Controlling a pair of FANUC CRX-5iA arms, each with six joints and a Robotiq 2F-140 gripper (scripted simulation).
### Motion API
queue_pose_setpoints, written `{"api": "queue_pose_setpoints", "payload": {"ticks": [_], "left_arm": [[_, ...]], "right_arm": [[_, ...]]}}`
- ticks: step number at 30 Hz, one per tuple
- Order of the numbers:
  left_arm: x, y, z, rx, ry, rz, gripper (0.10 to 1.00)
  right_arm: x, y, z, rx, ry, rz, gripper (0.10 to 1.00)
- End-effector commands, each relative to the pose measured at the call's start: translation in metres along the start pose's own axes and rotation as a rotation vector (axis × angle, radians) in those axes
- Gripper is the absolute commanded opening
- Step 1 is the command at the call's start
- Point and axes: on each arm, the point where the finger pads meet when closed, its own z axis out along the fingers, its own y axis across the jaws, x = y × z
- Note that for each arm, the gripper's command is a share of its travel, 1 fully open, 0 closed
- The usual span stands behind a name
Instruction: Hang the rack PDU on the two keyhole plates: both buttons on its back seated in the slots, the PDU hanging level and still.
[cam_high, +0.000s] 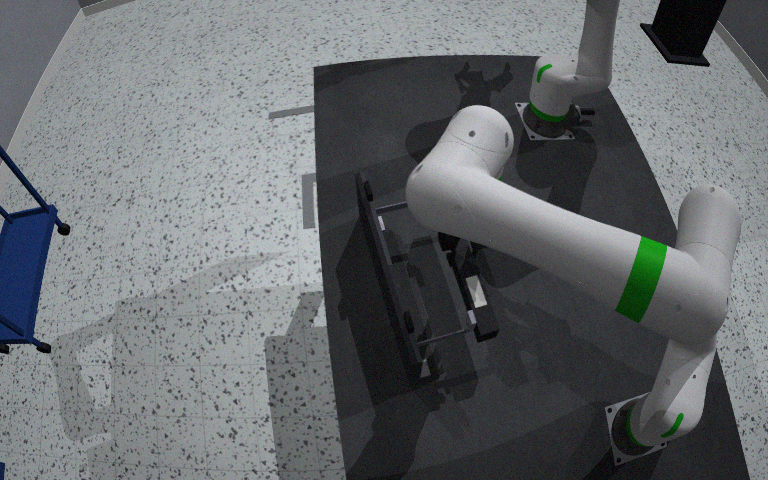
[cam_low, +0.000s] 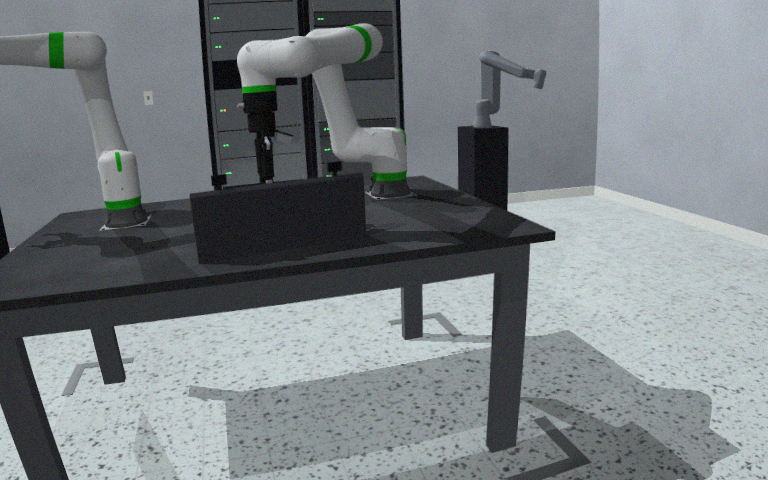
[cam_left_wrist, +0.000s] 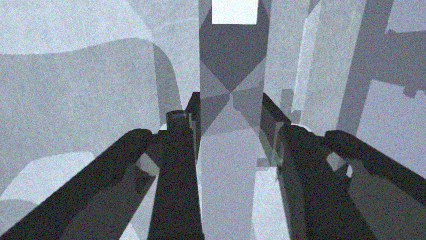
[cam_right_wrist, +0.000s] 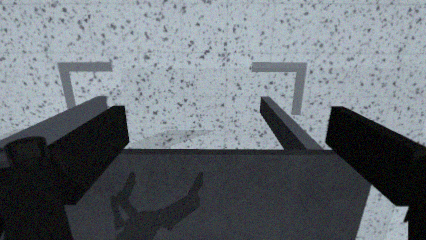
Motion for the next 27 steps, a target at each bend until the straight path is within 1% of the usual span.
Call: {"api": "queue_pose_setpoints", "payload": {"ticks": [1,9,27], "left_arm": [[-0.0007,0.0002,0.0002,-0.001,-0.003,0.000,0.099],[-0.0007,0.0003,0.0041,-0.001,-0.003,0.000,0.099],[-0.0007,0.0004,0.0055,-0.001,-0.003,0.000,0.099]], "right_arm": [[0.0003,0.0002,-0.0011,0.000,0.002,0.000,1.000],[0.0003,0.0002,-0.0011,0.000,0.002,0.000,1.000],[0.0003,0.0002,-0.0011,0.000,0.002,0.000,1.000]]}}
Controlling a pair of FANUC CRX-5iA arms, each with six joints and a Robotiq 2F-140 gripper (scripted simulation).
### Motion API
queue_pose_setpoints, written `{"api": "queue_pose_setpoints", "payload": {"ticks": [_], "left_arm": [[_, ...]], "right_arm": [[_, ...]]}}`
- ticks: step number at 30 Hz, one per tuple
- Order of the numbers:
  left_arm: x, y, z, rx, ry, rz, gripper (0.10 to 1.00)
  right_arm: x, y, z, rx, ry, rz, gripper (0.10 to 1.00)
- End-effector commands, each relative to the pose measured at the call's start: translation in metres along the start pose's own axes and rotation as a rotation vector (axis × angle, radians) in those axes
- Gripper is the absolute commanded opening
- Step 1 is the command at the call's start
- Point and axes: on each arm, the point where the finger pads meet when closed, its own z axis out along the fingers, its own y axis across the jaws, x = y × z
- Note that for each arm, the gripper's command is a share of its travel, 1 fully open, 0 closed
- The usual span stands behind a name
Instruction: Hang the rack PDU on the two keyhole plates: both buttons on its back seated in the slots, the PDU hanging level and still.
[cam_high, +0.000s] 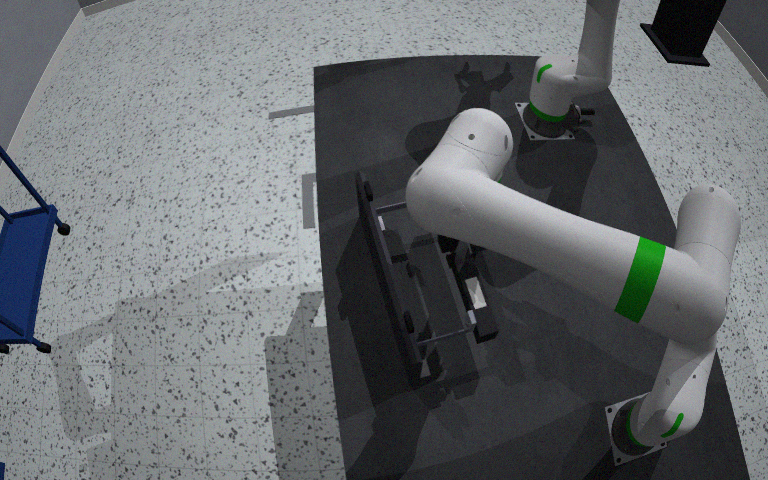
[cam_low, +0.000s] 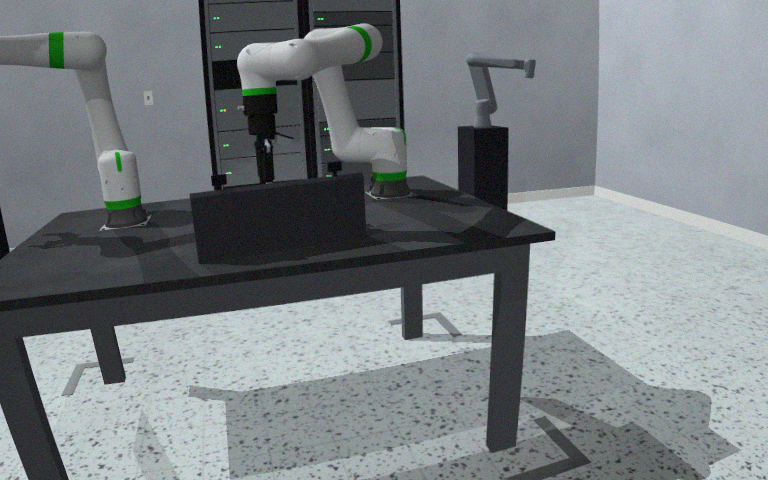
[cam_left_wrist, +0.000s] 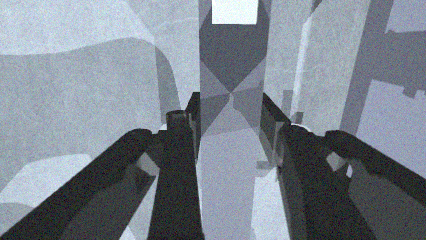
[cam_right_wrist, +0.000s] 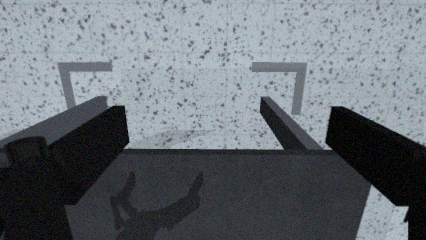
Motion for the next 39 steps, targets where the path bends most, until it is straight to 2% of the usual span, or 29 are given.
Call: {"api": "queue_pose_setpoints", "payload": {"ticks": [1,9,10,39], "left_arm": [[-0.0007,0.0002,-0.0015,-0.001,-0.003,0.000,0.099],[-0.0007,0.0002,-0.0015,-0.001,-0.003,0.000,0.099],[-0.0007,0.0002,-0.0015,-0.001,-0.003,0.000,1.000],[-0.0007,0.0002,-0.0015,-0.001,-0.003,0.000,1.000]], "right_arm": [[0.0003,0.0002,-0.0011,0.000,0.002,0.000,1.000],[0.0003,0.0002,-0.0011,0.000,0.002,0.000,1.000],[0.0003,0.0002,-0.0011,0.000,0.002,0.000,1.000],[0.0003,0.0002,-0.0011,0.000,0.002,0.000,1.000]]}}
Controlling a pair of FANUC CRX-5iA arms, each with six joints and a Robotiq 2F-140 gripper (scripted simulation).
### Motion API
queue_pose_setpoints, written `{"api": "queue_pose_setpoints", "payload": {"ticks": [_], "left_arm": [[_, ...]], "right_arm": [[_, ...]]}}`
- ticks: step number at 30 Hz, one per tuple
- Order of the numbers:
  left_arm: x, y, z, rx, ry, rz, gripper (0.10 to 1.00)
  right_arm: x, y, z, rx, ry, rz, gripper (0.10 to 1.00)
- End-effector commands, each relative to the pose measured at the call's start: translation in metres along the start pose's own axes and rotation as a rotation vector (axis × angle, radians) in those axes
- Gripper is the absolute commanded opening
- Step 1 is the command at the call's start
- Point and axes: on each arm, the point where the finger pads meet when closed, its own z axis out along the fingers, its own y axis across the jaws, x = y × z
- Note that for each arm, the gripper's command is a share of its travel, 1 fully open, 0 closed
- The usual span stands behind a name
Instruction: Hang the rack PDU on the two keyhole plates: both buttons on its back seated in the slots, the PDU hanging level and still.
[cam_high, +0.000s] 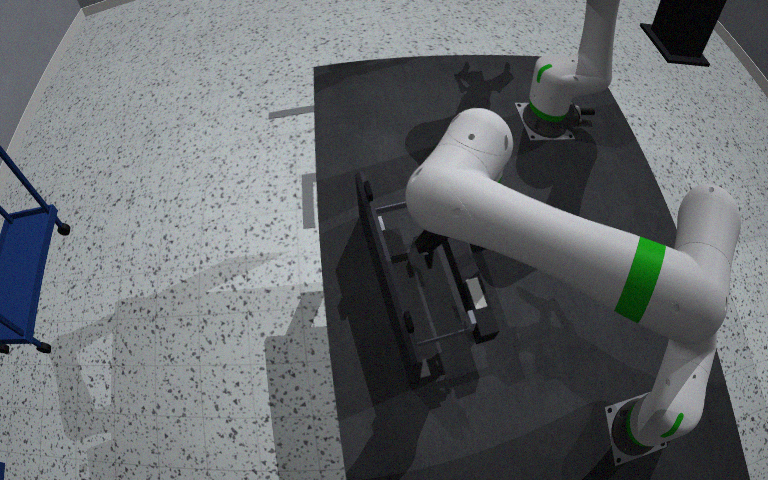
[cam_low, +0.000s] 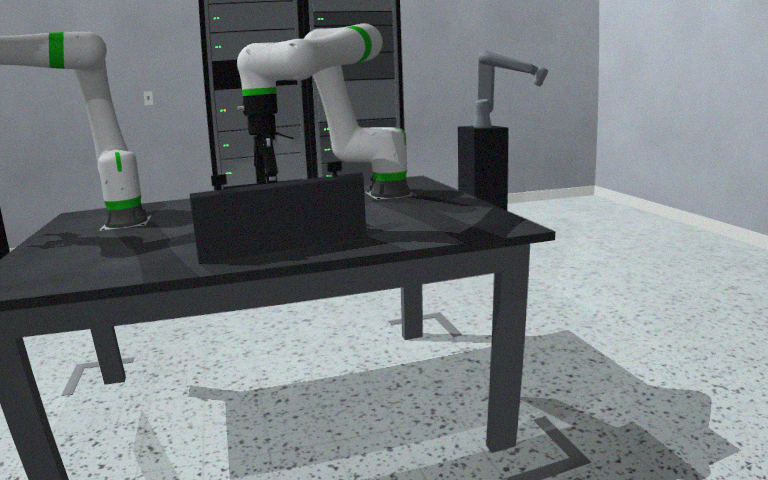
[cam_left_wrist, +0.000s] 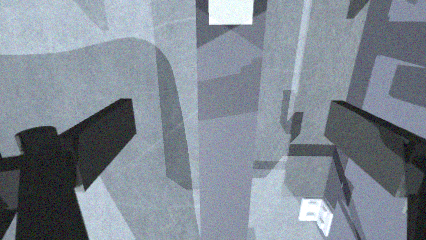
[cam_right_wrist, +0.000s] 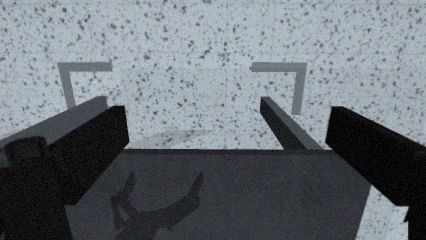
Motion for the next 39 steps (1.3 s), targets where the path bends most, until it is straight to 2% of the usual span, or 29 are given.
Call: {"api": "queue_pose_setpoints", "payload": {"ticks": [1,13,25,39], "left_arm": [[-0.001,0.000,-0.001,-0.001,-0.003,0.000,1.000],[-0.001,0.000,-0.012,-0.001,-0.003,0.000,1.000],[0.000,0.000,-0.062,-0.001,-0.003,0.000,1.000],[0.000,-0.003,-0.065,-0.001,-0.003,0.000,1.000]], "right_arm": [[0.000,0.000,-0.001,0.000,0.002,0.000,1.000],[0.000,0.000,-0.001,0.000,0.002,0.000,1.000],[0.000,0.000,-0.001,0.000,0.002,0.000,1.000],[0.000,0.000,-0.001,0.000,0.002,0.000,1.000]]}}
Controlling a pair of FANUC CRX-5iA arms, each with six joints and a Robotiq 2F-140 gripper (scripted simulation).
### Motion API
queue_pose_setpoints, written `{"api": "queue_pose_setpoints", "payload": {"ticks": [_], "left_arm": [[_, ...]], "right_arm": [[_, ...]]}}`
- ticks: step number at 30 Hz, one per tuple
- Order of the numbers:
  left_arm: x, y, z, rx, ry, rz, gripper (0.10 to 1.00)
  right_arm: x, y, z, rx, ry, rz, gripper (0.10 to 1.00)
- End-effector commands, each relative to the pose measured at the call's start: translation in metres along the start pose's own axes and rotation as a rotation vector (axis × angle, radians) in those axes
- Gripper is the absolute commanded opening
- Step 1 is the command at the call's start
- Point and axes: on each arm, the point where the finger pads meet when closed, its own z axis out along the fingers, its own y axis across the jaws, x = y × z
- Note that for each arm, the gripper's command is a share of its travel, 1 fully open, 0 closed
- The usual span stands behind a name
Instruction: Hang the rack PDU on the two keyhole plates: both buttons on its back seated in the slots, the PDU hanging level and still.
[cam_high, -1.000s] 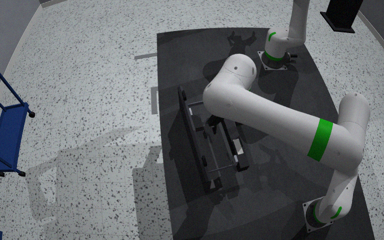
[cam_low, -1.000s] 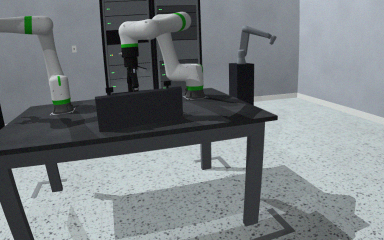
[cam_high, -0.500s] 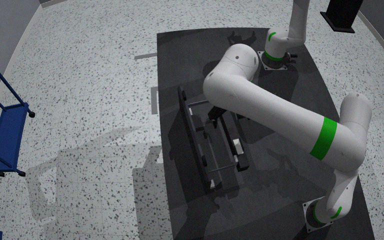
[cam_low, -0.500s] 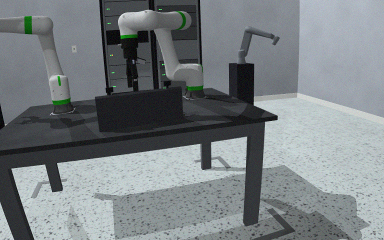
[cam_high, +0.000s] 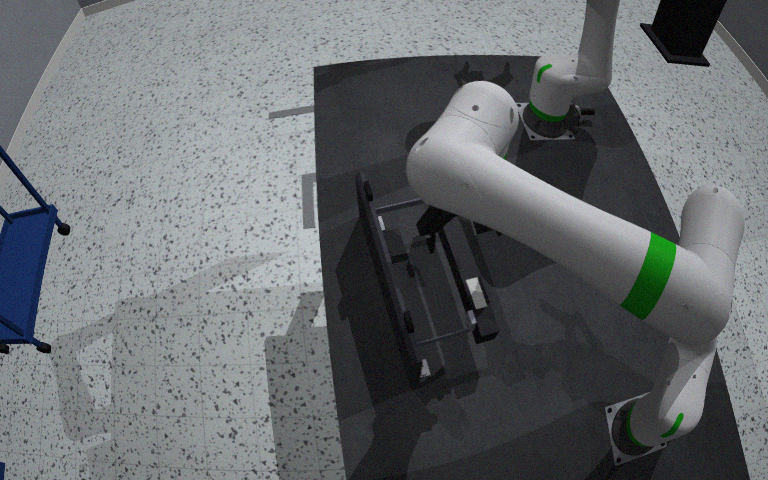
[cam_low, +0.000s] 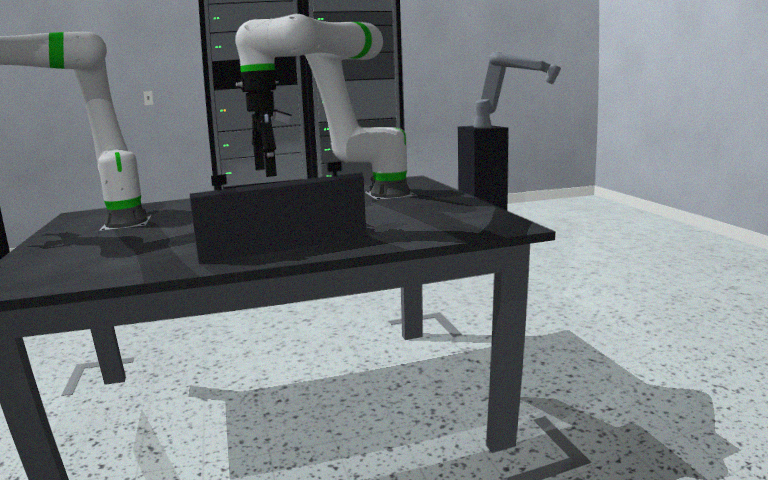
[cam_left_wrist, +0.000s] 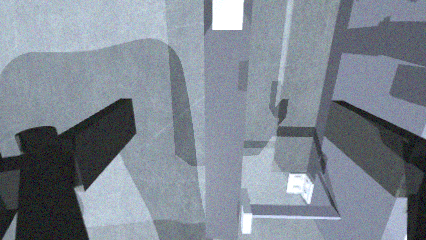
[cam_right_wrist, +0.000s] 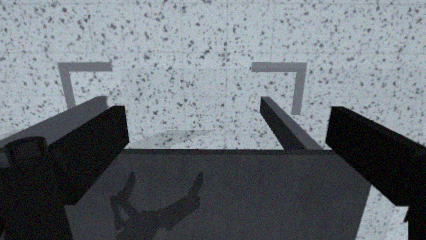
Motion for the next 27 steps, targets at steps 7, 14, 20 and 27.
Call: {"api": "queue_pose_setpoints", "payload": {"ticks": [7,14,20,27], "left_arm": [[-0.001,-0.013,-0.002,-0.002,-0.003,0.000,1.000],[-0.001,-0.035,-0.001,-0.001,-0.003,0.000,1.000],[-0.001,-0.065,-0.001,-0.001,-0.003,0.000,1.000],[-0.001,-0.090,-0.001,-0.001,-0.003,0.000,1.000]], "right_arm": [[0.000,0.000,-0.001,0.000,0.002,0.000,1.000],[0.000,0.000,-0.001,0.000,0.002,0.000,1.000],[0.000,0.000,-0.001,0.000,0.002,0.000,1.000],[0.000,0.000,-0.001,0.000,0.002,0.000,1.000]]}}
